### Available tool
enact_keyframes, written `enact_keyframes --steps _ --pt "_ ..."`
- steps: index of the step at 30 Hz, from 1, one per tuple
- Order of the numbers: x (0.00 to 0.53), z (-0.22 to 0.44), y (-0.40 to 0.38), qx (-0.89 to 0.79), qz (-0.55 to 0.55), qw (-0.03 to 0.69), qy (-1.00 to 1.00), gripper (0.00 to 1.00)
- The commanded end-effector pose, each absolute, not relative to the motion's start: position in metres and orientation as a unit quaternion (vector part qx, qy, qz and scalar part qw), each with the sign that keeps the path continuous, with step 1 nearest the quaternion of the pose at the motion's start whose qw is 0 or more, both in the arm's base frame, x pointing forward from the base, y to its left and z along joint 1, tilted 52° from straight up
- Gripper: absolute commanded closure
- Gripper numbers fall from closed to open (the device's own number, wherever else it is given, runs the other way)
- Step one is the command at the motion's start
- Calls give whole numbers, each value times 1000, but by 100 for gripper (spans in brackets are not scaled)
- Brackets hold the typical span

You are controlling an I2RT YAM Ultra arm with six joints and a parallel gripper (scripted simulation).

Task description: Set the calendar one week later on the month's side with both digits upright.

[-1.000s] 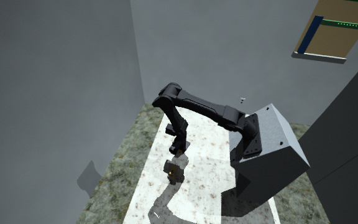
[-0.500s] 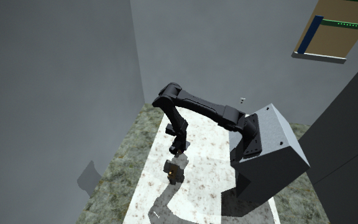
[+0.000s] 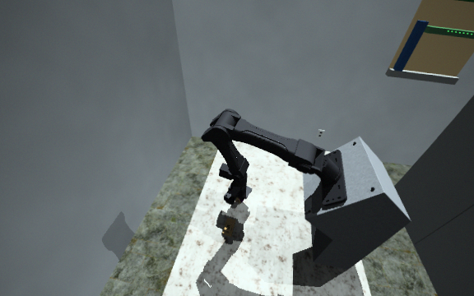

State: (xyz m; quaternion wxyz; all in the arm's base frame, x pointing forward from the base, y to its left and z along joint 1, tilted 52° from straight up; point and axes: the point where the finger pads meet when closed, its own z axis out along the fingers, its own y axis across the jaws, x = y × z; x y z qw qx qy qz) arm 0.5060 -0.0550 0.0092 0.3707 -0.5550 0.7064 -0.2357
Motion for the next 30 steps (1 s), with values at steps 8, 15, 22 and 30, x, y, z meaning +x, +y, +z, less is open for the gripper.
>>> enact_keyframes --steps 8,15,22,30 --pt "505 14 -56 -554 -238 373 705 74" --pt "488 27 -58 -554 -238 373 705 74" --pt "450 56 -61 -554 -238 373 705 74" --pt "429 73 -63 -554 -238 373 705 74"
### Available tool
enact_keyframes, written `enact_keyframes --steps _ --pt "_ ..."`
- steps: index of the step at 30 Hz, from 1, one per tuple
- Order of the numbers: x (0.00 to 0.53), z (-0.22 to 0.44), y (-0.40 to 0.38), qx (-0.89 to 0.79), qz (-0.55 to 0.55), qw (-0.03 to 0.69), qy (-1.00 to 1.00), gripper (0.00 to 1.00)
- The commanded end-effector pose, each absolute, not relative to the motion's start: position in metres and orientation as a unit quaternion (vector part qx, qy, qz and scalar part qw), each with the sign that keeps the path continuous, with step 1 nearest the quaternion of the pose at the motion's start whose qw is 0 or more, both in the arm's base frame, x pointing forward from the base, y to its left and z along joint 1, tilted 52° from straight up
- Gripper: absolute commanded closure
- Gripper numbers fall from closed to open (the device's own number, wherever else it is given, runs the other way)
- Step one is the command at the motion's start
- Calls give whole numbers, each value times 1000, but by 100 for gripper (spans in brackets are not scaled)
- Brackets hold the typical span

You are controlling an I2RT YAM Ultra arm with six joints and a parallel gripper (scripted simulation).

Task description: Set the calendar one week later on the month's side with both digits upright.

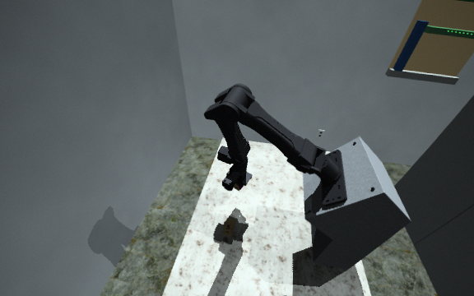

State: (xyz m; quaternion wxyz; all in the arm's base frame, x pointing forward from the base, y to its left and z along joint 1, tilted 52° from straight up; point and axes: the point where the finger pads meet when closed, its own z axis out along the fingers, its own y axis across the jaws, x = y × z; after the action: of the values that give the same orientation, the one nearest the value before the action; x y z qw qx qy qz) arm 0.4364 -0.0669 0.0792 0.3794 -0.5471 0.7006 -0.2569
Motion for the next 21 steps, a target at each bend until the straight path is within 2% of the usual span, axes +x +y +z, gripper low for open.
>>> enact_keyframes --steps 1,21 --pt "429 73 -63 -554 -238 373 705 74" --pt "428 74 -64 -515 -218 385 734 74"
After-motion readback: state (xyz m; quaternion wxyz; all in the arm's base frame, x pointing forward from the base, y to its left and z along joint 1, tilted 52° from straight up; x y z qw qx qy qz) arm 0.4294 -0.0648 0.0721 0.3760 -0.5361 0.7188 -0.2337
